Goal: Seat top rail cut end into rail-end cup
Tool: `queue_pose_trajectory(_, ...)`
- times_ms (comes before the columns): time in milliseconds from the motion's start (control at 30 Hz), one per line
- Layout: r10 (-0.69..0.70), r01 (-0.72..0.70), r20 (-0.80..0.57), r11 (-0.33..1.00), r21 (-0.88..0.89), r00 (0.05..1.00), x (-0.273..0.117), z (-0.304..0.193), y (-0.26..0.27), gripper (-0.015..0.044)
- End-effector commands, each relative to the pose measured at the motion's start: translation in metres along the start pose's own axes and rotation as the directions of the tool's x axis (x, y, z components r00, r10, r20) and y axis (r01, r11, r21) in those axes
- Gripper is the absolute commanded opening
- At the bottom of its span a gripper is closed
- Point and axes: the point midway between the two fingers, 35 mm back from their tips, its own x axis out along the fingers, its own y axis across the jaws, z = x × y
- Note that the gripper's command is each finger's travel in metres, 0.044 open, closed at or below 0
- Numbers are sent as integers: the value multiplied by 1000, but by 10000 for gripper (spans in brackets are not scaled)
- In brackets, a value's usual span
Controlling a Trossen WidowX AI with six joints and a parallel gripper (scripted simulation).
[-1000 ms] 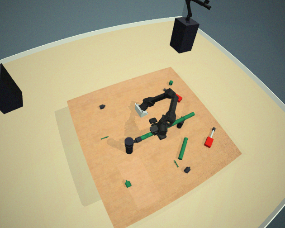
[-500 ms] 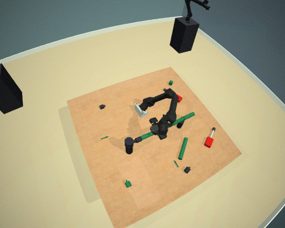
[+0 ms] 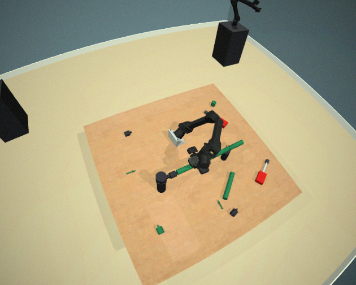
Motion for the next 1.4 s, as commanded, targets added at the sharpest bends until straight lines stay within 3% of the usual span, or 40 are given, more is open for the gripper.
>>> queue_pose_trajectory(0,19,-19,9,1000,-1,1000,-8,-3,3,0)
queue_pose_trajectory(1367,0,0,2,1000,0,1000,1,17,1,0)
